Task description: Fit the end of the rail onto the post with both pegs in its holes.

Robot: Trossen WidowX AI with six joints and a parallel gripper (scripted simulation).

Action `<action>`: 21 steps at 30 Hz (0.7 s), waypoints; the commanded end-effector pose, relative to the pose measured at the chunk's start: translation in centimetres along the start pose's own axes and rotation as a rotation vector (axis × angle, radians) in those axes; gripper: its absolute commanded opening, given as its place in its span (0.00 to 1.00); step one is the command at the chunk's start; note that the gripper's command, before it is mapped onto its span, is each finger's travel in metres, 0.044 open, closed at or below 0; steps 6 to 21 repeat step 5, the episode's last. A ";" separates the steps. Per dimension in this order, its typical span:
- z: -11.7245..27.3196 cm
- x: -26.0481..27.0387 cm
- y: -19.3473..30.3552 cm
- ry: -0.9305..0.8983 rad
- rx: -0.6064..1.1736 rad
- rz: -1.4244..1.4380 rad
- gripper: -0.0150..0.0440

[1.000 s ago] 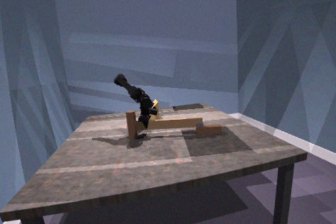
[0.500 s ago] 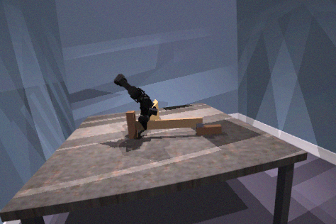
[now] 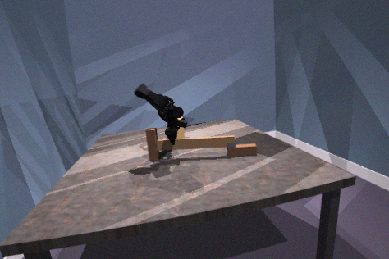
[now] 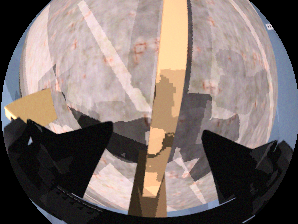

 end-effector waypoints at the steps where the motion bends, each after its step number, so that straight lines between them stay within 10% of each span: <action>1: 0.2 -0.1 -0.1 -0.002 -0.005 -0.010 1.00; 21: 0.2 -0.1 -0.1 -0.002 -0.005 -0.010 1.00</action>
Point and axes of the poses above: the point midway between the two fingers, 35 mm back from their tips, its own z axis back along the fingers, its own x axis across the jaws, y = z × x, the point moved 2 cm from there along z, back along the fingers, and after that the axes turned 15 degrees about z, right-handed, at the moved point
